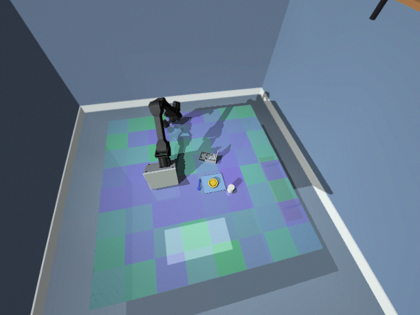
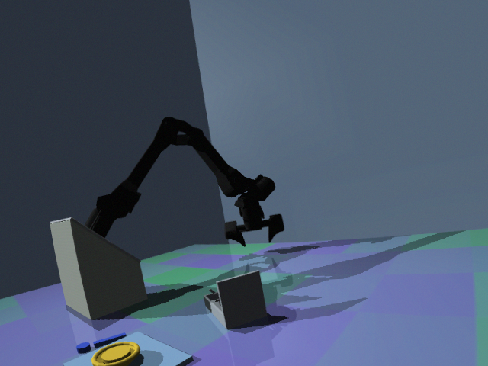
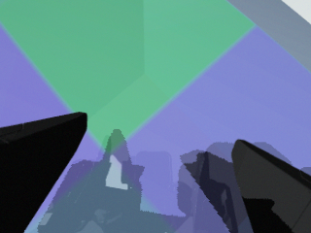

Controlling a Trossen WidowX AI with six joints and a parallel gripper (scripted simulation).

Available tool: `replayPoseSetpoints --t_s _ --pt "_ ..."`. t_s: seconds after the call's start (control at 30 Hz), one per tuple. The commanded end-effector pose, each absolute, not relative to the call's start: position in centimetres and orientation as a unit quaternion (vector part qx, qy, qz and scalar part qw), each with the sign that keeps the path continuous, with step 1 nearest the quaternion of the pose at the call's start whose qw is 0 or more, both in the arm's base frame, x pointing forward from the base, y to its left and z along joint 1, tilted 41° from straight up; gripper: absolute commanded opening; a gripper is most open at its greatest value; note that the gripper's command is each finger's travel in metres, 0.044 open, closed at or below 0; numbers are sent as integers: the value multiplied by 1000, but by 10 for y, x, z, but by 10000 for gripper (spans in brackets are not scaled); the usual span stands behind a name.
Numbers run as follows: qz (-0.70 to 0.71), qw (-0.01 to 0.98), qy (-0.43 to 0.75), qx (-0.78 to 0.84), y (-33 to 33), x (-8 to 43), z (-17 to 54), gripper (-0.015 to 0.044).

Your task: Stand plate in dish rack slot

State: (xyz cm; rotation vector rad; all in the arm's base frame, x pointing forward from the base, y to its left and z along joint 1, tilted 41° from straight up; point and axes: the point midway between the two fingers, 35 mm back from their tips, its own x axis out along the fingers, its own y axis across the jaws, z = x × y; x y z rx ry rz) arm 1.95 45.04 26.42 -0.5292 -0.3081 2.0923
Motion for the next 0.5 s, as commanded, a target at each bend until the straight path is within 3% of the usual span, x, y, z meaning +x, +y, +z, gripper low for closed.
replayPoseSetpoints --t_s 0.0,0.47 --pt "829 503 -72 -231 450 67 242 400" --pt "735 619 115 -252 400 216 171 400"
